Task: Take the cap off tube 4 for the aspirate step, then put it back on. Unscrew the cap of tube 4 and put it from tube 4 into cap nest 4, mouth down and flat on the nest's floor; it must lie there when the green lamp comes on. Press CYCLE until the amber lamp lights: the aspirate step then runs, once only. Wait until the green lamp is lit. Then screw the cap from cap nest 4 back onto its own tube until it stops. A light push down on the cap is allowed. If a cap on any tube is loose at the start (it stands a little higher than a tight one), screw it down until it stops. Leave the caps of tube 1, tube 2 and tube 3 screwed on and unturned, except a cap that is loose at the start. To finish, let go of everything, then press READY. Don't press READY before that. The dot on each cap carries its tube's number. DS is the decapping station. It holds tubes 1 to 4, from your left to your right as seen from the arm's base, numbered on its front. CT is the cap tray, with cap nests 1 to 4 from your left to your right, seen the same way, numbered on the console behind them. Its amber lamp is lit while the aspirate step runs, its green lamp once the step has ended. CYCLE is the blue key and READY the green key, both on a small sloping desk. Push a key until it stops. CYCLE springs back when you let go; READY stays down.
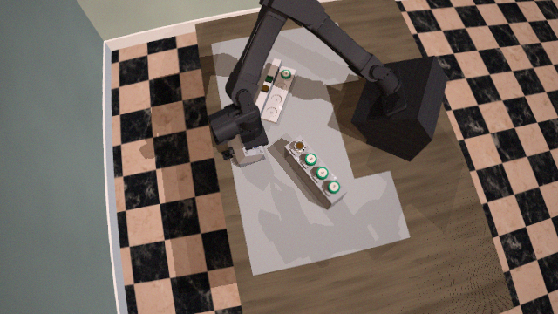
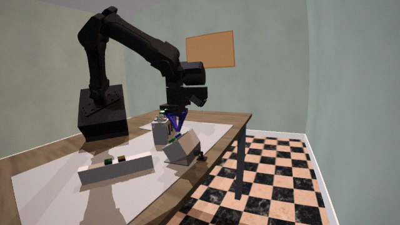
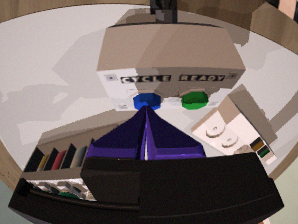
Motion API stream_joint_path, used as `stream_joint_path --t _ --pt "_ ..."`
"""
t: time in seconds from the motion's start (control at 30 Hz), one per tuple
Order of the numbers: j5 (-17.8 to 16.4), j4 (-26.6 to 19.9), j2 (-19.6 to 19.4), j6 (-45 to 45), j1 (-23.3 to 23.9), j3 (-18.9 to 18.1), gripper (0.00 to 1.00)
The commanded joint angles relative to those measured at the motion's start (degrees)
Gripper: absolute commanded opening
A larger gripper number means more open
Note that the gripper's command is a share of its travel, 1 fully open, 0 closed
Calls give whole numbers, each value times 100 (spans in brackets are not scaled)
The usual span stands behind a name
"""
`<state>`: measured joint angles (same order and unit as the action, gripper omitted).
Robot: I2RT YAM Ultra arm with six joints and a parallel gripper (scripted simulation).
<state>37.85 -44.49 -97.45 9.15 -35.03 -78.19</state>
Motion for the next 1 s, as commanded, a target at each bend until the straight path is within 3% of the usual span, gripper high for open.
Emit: stream_joint_path --t 0.0,0.97 --pt "-7 93 30 -40 -15 -20 0" --pt "-53 316 -47 -153 85 57 0"
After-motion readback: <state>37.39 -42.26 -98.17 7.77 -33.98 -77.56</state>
